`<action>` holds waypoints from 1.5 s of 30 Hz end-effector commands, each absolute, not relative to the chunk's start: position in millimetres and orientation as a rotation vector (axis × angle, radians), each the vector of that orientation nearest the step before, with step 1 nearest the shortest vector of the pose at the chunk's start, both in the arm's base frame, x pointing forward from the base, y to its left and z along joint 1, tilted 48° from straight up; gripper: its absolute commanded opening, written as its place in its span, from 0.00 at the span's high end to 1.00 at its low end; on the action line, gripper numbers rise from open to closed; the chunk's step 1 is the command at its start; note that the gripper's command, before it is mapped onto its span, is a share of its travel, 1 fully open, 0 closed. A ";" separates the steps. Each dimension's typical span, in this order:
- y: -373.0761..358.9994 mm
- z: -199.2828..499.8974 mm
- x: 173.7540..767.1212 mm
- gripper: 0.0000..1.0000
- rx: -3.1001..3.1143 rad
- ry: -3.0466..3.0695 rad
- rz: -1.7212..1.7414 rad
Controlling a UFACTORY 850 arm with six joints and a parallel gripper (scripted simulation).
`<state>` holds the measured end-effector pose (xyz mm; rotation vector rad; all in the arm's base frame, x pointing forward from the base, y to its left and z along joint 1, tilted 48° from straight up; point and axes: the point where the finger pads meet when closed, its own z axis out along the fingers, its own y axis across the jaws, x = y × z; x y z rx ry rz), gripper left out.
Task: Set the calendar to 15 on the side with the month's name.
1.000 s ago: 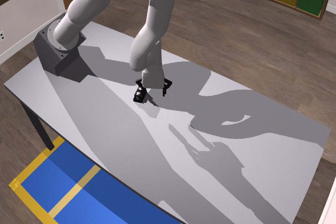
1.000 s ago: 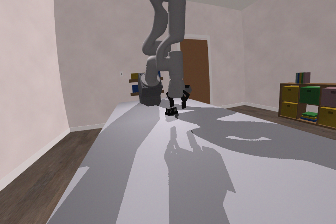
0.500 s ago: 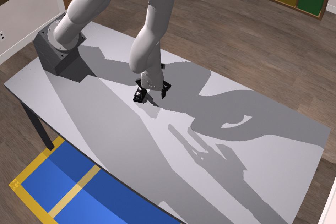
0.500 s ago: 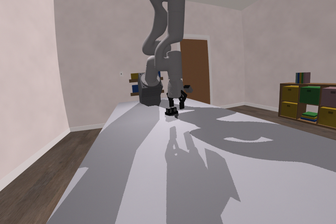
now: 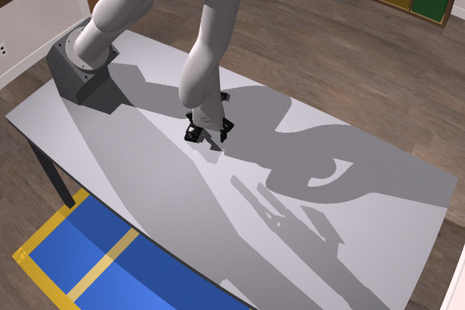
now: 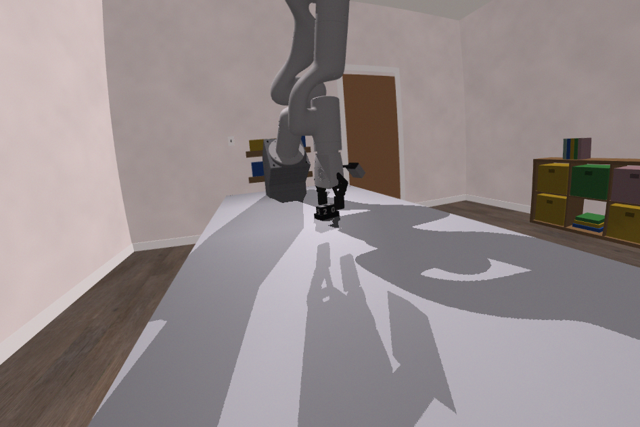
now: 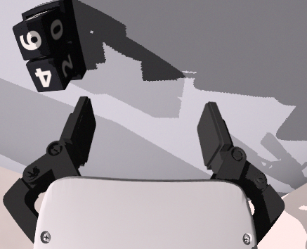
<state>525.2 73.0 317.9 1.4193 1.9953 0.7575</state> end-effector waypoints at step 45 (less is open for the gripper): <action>50.6 314.7 542.8 0.00 1.693 1.845 0.883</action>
